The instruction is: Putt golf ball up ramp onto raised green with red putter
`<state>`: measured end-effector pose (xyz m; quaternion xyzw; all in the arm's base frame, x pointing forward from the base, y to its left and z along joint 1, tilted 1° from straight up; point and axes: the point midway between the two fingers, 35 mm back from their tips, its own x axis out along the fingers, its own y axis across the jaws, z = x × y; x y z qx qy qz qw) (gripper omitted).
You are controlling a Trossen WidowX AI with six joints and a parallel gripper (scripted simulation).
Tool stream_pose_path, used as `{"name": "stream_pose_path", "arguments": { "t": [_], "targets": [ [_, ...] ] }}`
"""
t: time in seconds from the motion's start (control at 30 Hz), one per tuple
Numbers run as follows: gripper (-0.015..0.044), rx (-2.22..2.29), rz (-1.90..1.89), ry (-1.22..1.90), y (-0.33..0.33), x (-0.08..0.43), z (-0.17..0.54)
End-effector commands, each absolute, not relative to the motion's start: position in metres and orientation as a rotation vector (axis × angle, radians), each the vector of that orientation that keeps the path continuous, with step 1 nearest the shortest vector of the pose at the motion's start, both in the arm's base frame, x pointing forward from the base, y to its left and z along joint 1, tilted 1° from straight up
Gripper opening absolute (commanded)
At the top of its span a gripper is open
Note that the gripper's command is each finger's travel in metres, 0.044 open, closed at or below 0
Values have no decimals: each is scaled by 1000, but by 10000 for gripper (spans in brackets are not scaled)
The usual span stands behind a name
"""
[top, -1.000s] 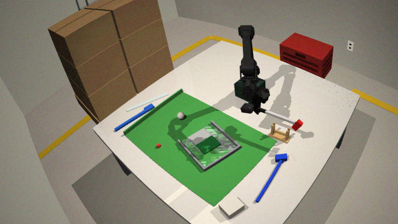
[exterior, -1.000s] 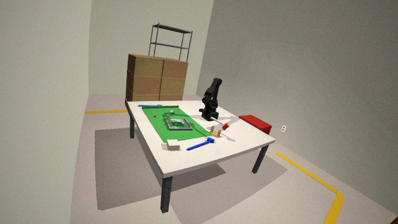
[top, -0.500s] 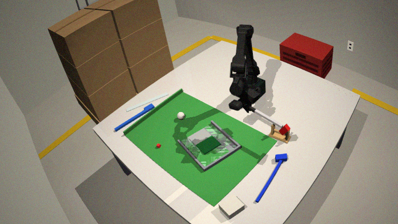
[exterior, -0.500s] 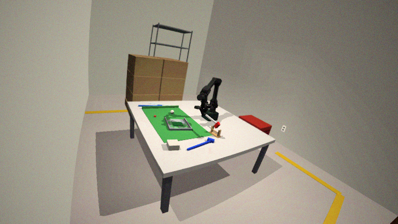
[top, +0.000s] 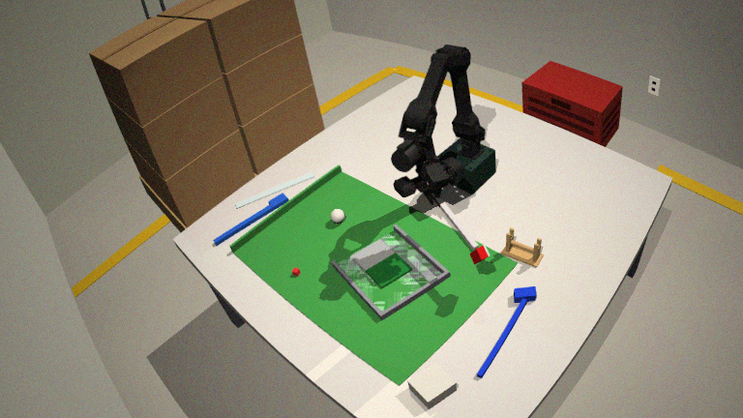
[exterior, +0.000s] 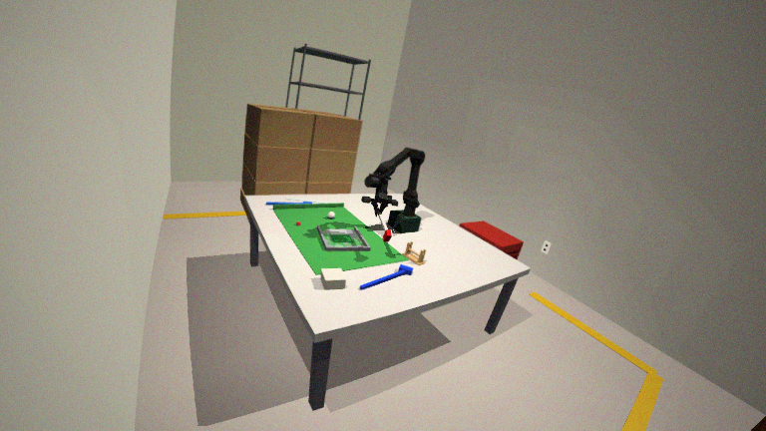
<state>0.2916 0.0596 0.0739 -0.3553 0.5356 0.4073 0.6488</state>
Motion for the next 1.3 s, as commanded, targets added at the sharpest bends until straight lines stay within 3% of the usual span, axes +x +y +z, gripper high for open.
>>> {"name": "stream_pose_path", "arguments": {
  "t": [0.0, 0.63, 1.27],
  "targets": [
    [0, -744, 843, 1255, 38, 297, 76],
    [0, -434, 464, 1406, -68, 291, 84],
    [0, -107, 84, 1501, -164, 249, 91]
  ]
}}
